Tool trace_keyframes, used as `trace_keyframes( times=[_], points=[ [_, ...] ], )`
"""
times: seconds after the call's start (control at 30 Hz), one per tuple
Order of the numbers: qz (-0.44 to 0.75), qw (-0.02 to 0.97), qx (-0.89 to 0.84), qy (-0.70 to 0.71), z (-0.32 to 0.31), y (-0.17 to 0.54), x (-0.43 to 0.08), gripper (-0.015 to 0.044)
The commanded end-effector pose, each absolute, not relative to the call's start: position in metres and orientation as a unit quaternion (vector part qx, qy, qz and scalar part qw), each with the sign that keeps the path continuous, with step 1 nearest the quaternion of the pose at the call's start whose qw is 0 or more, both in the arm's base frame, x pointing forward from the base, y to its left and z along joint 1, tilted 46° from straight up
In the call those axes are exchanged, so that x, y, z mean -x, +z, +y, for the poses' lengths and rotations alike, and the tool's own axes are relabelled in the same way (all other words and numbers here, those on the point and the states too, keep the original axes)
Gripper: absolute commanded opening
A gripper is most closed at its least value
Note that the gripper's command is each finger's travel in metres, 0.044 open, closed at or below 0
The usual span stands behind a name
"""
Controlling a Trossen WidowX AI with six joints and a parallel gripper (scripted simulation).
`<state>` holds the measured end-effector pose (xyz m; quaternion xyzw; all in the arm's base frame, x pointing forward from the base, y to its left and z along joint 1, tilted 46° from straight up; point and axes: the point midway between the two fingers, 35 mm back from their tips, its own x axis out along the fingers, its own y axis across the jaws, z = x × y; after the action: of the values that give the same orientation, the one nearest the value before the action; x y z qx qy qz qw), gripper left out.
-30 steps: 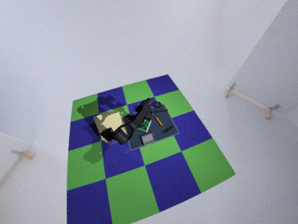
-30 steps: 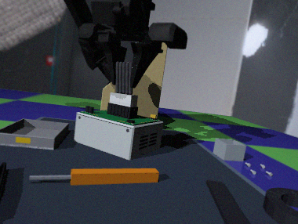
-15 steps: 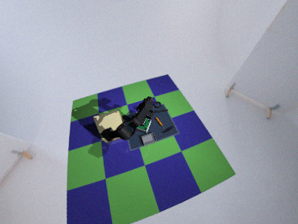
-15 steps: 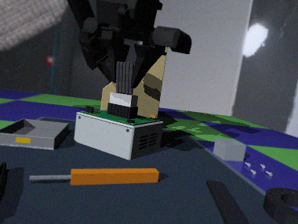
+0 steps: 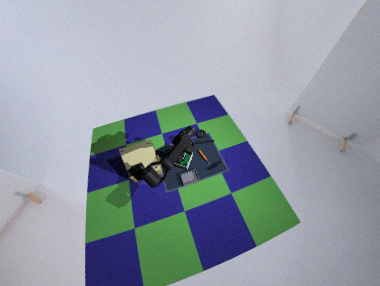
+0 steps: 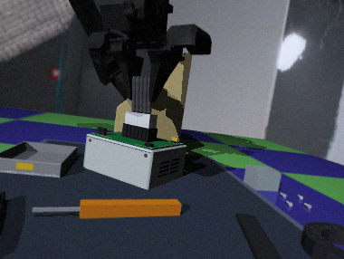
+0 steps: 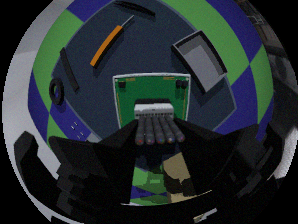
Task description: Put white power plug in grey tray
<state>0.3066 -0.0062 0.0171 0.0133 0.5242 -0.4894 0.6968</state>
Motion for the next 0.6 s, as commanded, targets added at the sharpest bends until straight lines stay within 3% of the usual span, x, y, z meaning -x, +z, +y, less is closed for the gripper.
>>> trace_keyframes(
  times=[0.0,0.27,0.57],
  points=[
    [0.523,0.686,0.014,-0.505,0.009,0.026,-0.309,0.0],
    [0.521,0.651,0.049,-0.55,0.015,0.021,-0.317,0.0],
    [0.524,0.708,-0.009,-0.474,0.008,0.033,-0.305,0.0]
  ],
)
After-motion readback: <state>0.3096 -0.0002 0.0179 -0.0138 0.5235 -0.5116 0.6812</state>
